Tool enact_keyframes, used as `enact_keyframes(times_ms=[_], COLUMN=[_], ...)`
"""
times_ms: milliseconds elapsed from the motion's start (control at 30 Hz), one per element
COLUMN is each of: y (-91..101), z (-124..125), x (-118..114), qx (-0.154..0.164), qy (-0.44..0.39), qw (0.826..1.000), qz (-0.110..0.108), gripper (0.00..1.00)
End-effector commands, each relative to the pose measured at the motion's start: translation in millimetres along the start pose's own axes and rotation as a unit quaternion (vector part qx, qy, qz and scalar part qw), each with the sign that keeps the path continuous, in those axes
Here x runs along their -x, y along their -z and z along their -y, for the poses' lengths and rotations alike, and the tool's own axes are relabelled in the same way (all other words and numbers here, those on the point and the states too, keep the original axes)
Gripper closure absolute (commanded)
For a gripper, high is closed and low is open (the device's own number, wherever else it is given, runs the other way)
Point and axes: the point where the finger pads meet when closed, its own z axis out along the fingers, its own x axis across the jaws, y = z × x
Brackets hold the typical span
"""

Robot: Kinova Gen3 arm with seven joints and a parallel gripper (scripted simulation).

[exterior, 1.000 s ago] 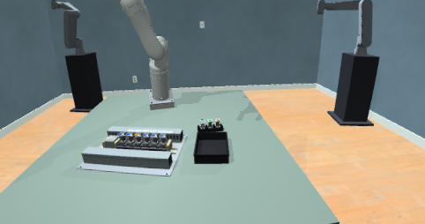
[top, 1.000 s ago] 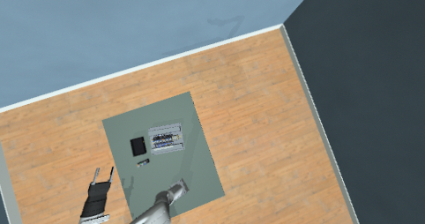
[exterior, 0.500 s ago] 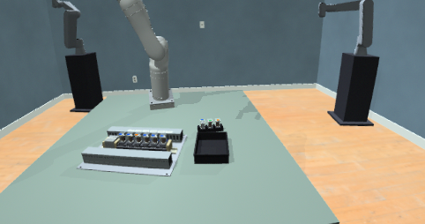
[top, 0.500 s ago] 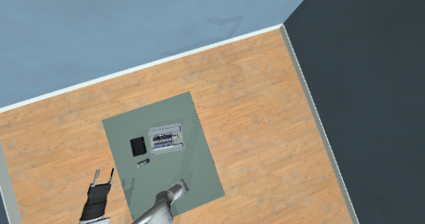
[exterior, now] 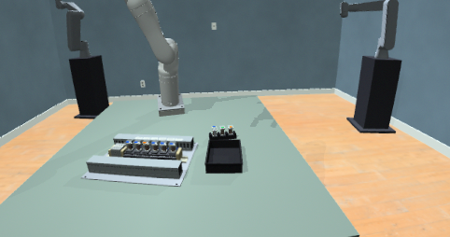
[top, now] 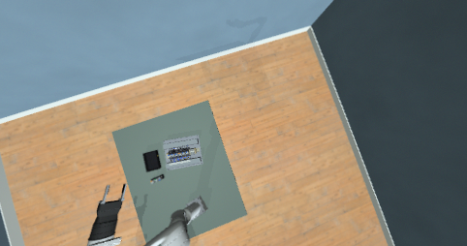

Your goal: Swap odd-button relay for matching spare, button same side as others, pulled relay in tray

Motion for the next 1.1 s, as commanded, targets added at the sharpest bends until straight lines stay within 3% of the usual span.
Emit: enact_keyframes(times_ms=[0,1067], y=[-0.1,-2.7], z=[-0.3,-7.6], x=[0.2,-0.2], qx=[0.0,0.0], qy=[0.0,0.0], qw=[1.0,1.0], qz=[0.0,0.0], gripper=[0.0,0.0])
